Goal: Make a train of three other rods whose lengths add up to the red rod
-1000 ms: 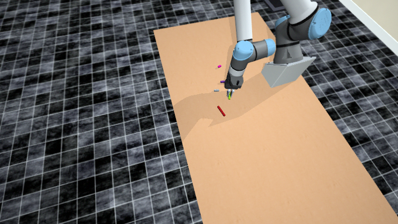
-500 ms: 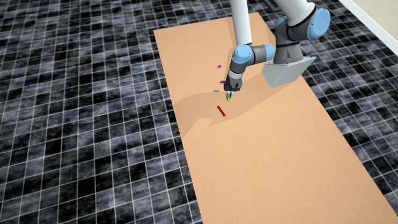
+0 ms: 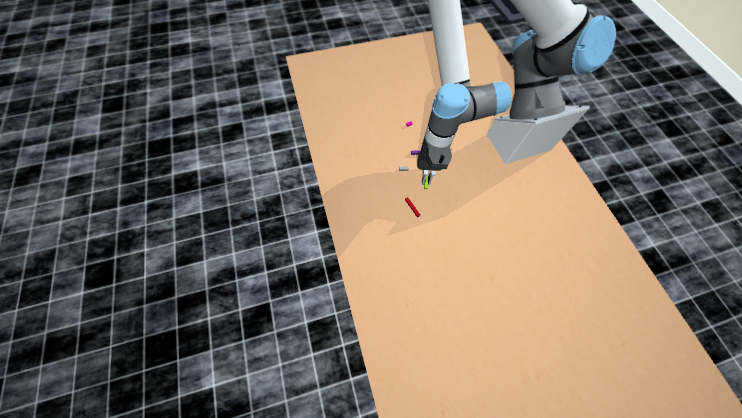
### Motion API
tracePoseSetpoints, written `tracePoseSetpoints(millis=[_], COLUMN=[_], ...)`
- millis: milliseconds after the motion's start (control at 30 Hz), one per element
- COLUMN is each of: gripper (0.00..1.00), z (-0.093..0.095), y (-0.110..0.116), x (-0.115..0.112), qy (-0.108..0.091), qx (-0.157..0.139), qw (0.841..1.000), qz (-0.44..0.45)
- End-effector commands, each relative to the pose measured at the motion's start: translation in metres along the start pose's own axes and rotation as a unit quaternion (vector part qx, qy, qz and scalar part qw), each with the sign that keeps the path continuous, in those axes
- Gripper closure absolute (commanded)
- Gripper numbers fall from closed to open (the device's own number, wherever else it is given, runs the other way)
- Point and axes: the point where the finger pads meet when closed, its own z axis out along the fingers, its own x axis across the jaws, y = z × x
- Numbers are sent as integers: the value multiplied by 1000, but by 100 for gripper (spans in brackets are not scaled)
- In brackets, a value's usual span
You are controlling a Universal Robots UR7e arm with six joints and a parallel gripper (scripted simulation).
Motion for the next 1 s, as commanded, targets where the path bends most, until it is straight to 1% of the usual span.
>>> tracePoseSetpoints(millis=[0,700,967], gripper=[76,76,76], z=[0,0,6], y=[0,0,0], x=[0,0,0], qy=[0,0,0], qx=[0,0,0], qw=[1000,1000,1000], qz=[0,0,0])
